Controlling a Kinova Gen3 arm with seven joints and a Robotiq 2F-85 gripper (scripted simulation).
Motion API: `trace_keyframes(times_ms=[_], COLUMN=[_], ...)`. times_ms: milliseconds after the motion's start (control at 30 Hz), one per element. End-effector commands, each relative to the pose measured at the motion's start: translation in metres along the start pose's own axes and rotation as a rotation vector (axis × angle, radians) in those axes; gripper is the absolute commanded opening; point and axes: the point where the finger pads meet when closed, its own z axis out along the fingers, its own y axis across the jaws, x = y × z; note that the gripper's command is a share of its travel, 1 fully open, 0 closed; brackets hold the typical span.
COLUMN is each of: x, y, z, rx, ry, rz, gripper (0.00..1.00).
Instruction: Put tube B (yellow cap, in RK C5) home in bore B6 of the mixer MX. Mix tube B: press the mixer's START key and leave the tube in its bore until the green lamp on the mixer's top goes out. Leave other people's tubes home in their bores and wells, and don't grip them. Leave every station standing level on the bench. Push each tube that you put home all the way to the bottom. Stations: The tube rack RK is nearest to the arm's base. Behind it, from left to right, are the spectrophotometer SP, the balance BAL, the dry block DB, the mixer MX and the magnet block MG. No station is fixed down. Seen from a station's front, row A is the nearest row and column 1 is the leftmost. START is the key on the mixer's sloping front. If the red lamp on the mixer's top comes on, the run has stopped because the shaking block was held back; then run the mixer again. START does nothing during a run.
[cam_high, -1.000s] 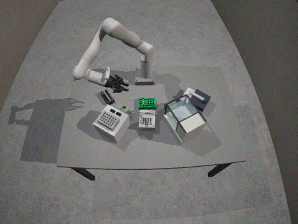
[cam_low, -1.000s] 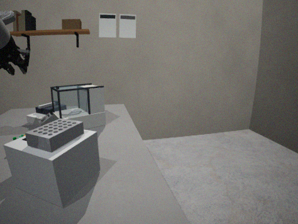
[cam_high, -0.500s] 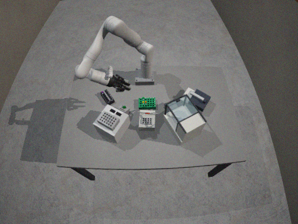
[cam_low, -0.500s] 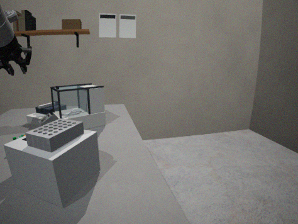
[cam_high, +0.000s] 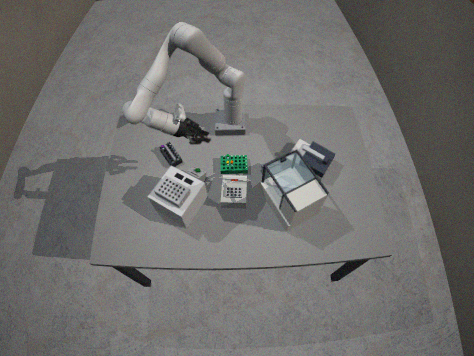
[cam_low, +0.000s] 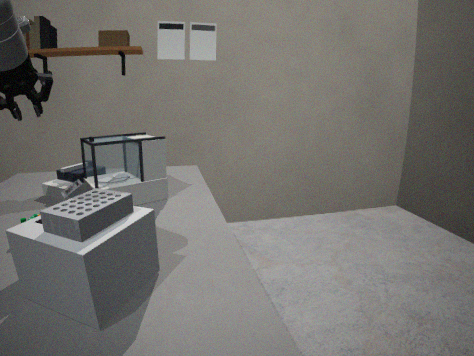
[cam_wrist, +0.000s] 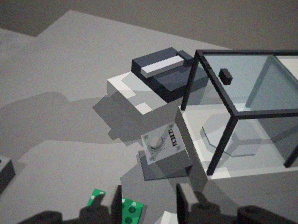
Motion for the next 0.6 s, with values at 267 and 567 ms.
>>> trace_keyframes(times_ms=[267,567], x=[0.0067,0.0106], y=[-0.0014,-0.0023], z=[0.0064,0.0106], rx=[0.05,0.081], ry=[-0.051,-0.082], rz=[-0.091,-0.146], gripper=[0.42,0.42])
